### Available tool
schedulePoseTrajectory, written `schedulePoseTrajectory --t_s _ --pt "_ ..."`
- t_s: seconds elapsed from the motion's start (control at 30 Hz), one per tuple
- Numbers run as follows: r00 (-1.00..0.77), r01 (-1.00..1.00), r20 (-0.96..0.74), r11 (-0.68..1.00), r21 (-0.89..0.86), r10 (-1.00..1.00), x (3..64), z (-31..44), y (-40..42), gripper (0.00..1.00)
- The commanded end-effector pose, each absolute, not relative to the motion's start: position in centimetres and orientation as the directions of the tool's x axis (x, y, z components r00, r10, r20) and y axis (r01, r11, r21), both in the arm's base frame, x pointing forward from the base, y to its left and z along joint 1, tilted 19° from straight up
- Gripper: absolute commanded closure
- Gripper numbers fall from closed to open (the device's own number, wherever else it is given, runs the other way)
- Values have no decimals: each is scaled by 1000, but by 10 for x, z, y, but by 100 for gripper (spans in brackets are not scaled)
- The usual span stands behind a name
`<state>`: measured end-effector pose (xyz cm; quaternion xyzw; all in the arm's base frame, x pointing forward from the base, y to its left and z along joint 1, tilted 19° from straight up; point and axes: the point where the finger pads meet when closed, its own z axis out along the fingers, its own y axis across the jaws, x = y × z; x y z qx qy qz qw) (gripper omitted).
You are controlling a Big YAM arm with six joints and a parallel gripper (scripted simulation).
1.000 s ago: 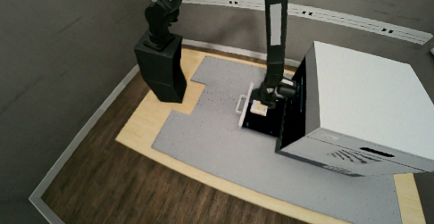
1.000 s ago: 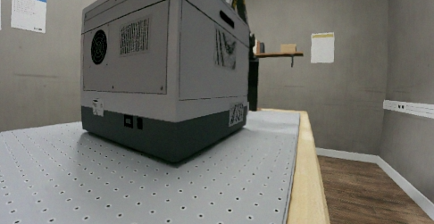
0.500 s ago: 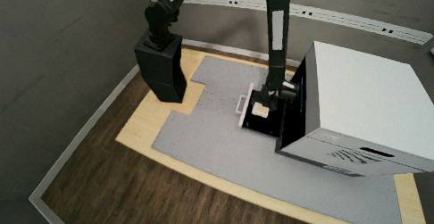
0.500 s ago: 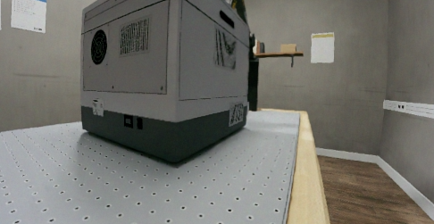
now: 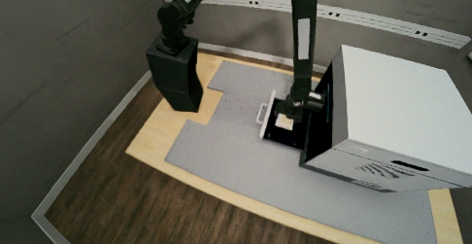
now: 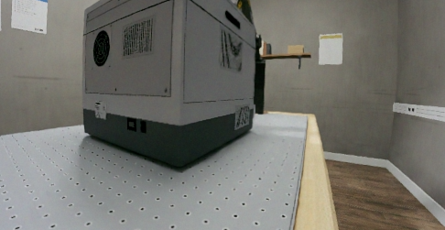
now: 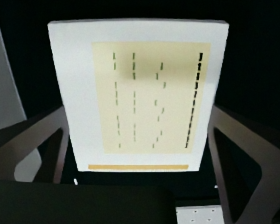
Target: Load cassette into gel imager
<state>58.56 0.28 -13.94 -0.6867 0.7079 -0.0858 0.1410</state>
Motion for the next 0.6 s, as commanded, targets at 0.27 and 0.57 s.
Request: schedulePoseTrajectory --t_s 0.27,0.57 --pt "-16 -942 -81 42 -332 -997 596 -133 3 22" --pt "-5 -939 -80 32 -342 -997 602 -125 8 22"
